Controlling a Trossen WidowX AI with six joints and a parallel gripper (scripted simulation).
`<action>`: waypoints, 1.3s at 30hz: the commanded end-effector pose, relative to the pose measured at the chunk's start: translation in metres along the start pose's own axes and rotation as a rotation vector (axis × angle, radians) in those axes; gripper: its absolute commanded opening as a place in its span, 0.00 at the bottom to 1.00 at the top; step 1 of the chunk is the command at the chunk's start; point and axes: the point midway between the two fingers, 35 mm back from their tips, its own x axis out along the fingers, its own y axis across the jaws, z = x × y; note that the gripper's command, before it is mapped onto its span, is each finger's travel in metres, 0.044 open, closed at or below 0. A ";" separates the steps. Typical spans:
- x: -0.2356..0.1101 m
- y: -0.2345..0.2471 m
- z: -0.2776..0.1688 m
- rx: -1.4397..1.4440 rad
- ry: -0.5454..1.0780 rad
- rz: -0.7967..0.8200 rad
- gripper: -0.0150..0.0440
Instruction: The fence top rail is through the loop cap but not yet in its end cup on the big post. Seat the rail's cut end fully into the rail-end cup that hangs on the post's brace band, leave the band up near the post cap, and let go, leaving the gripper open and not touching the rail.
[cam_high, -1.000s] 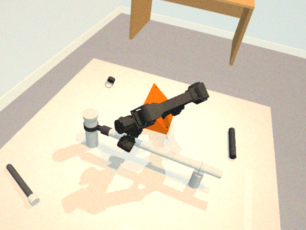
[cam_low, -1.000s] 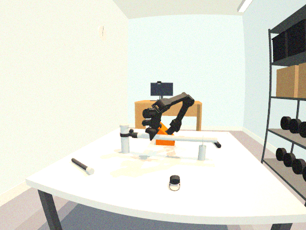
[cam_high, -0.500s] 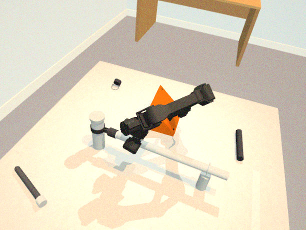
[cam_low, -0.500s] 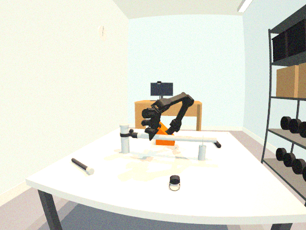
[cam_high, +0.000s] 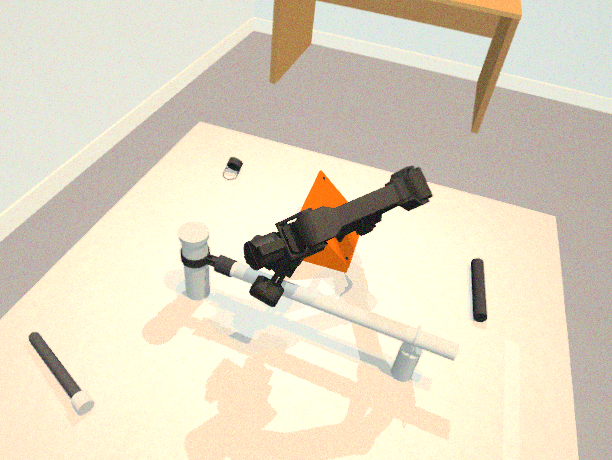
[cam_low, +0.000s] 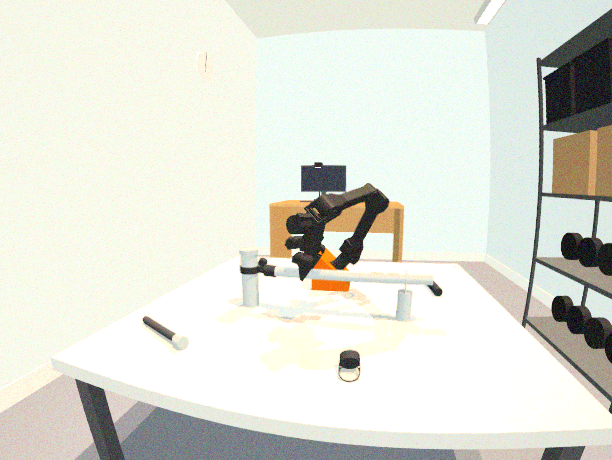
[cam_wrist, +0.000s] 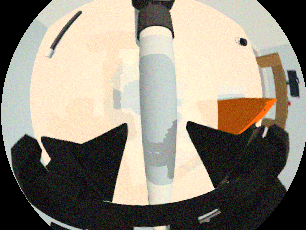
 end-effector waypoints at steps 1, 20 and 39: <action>-0.021 0.001 -0.012 -0.002 -0.004 0.008 1.00; -0.084 -0.005 -0.022 -0.009 -0.011 0.014 1.00; -0.084 -0.005 -0.022 -0.009 -0.011 0.014 1.00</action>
